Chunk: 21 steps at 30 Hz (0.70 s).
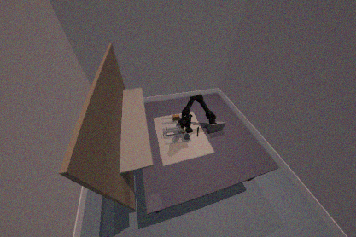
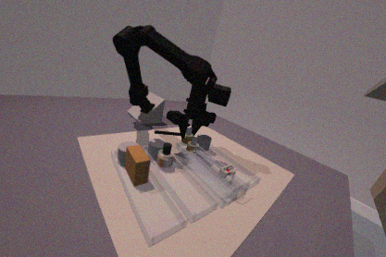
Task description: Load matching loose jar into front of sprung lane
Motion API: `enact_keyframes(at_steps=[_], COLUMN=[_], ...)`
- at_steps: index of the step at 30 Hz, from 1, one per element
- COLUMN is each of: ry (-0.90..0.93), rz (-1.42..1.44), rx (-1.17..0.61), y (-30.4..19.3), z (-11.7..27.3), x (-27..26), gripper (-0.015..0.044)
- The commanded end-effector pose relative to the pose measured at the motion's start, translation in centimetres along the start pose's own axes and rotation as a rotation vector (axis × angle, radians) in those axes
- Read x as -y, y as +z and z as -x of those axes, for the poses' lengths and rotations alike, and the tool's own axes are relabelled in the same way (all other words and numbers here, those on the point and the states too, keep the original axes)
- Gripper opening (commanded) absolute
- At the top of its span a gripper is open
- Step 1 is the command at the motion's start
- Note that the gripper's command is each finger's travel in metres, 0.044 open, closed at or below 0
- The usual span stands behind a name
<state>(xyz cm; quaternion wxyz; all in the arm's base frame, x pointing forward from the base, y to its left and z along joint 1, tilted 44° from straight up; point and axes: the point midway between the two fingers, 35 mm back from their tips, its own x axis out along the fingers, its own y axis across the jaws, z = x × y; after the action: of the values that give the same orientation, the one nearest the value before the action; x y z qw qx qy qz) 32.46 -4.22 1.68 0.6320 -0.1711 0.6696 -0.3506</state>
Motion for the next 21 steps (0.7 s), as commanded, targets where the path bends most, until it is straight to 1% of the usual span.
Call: enact_keyframes(at_steps=[1, 21], ry=[0.0, 0.0], rz=[-0.013, -0.013], rx=[0.029, 0.029], y=[0.84, 0.99], z=[0.39, 0.26], x=[0.06, 0.06], gripper=[0.0, 0.0])
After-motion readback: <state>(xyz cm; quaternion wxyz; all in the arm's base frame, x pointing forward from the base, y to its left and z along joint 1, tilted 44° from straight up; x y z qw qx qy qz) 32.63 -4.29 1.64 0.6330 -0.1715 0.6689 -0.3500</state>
